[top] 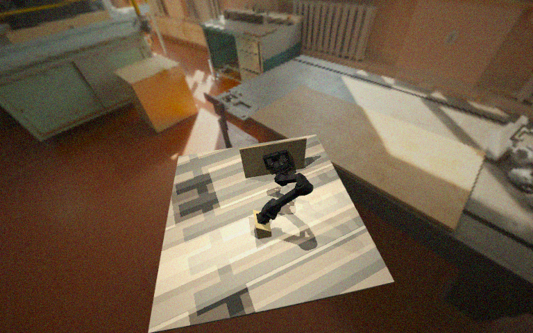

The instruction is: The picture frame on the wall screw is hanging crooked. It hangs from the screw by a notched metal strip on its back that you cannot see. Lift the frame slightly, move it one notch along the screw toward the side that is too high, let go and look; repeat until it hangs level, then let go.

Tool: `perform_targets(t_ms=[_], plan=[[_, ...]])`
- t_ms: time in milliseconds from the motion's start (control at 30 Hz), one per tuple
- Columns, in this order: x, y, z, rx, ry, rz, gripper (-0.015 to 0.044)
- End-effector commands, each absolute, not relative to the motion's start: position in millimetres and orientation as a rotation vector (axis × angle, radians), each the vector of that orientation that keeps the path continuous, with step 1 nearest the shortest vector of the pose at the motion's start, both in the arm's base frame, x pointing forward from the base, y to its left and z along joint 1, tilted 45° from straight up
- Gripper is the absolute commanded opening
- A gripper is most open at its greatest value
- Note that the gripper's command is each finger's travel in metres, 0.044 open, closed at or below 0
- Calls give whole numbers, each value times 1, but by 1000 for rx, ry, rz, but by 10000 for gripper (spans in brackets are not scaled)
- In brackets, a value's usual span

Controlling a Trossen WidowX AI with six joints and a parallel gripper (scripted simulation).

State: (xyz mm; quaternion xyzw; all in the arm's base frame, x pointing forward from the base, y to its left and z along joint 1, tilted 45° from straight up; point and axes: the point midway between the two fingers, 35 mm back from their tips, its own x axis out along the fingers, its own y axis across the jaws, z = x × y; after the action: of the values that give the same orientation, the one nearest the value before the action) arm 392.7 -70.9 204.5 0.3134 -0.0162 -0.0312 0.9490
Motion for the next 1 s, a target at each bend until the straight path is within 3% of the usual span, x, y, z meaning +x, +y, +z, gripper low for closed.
perform_targets(t_ms=[0,967], plan=[[393,-69,207,637,-40,-46,0],[393,-75,202,642,-37,-60,0]])
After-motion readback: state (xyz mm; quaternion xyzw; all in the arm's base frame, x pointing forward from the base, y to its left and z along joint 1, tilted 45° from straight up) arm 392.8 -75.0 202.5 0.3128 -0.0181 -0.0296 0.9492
